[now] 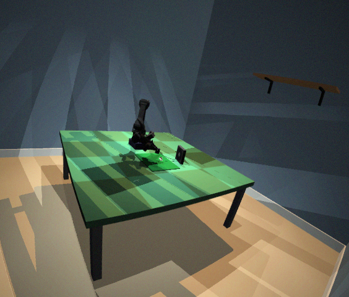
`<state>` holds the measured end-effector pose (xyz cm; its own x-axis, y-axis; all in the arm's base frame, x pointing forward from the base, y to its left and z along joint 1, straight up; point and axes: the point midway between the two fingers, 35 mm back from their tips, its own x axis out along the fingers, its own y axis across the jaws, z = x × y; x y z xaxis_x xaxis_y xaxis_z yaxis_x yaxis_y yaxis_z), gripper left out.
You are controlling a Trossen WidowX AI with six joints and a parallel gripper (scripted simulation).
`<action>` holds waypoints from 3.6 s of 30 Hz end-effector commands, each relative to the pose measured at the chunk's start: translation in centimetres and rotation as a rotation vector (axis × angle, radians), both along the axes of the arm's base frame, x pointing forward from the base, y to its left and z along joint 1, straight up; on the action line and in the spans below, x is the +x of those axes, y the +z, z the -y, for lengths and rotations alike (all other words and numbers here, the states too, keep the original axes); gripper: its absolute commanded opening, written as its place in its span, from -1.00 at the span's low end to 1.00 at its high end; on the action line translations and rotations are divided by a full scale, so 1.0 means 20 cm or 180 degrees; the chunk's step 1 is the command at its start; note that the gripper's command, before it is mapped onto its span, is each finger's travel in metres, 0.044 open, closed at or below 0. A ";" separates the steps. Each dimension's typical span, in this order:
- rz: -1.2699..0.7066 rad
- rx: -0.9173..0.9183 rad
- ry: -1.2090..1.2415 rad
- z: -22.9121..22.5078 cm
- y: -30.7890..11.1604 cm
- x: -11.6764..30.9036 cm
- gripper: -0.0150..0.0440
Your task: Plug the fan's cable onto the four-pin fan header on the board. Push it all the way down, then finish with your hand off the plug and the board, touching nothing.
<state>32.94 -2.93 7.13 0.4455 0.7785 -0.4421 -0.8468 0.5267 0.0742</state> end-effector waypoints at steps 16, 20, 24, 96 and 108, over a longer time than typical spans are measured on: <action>0.0727 0.0539 -0.0209 0.07 0.06 -0.06 -0.49; 0.0780 0.0572 -0.0227 0.08 0.06 -0.07 -0.49; 0.0728 0.0546 -0.0218 0.08 0.07 -0.06 -0.49; 0.0720 0.0531 -0.0209 0.13 -0.10 -0.09 -0.49; 0.0720 0.0531 -0.0209 0.13 -0.15 -0.09 -0.49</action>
<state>31.10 -5.45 4.49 0.5705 0.7989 -0.1903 -0.8155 0.5785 -0.0161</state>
